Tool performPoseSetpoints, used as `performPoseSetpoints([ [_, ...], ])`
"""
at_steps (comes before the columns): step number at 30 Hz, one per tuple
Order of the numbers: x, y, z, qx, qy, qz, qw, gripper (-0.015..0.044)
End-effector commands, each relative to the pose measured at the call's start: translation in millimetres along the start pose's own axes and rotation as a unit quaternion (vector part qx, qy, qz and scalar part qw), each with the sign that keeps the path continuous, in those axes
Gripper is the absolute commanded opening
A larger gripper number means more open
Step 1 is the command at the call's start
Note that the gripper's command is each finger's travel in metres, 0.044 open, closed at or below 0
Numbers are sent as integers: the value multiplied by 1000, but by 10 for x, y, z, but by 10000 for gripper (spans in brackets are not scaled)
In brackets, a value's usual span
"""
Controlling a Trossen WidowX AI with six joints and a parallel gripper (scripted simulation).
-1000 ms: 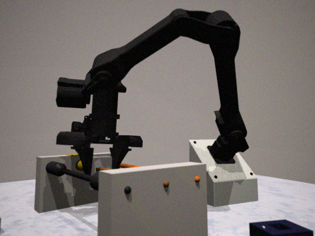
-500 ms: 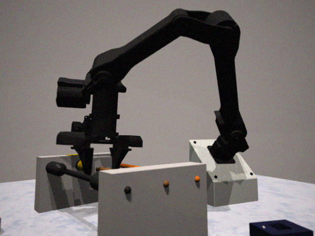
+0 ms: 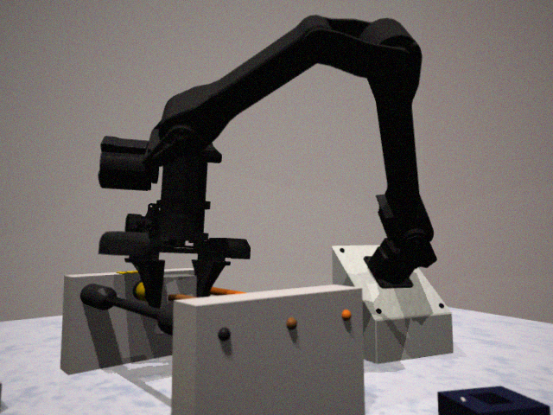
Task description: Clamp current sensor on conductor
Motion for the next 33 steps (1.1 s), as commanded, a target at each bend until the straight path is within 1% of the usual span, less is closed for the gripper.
performPoseSetpoints([
  [1,0,0,0,0,0,0,1000,170],
  [10,0,0,0,0,0,0,1000,110],
  [14,-3,21,17,9,-1,1,1000,5],
  [16,-5,42,33,18,-1,2,1000,0],
  [17,14,22,10,10,-4,4,1000,0],
  [33,12,22,11,10,-2,3,1000,0],
])
Point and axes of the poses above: the point midway between the two fingers, 35 mm back from their tips, its own y axis back along the fingers, its own z axis across the jaws, x = y × z, the point moved 8 cm from there along y, back along the fingers, and after that the axes turned 8 degrees about y, right-handed, at the moved point
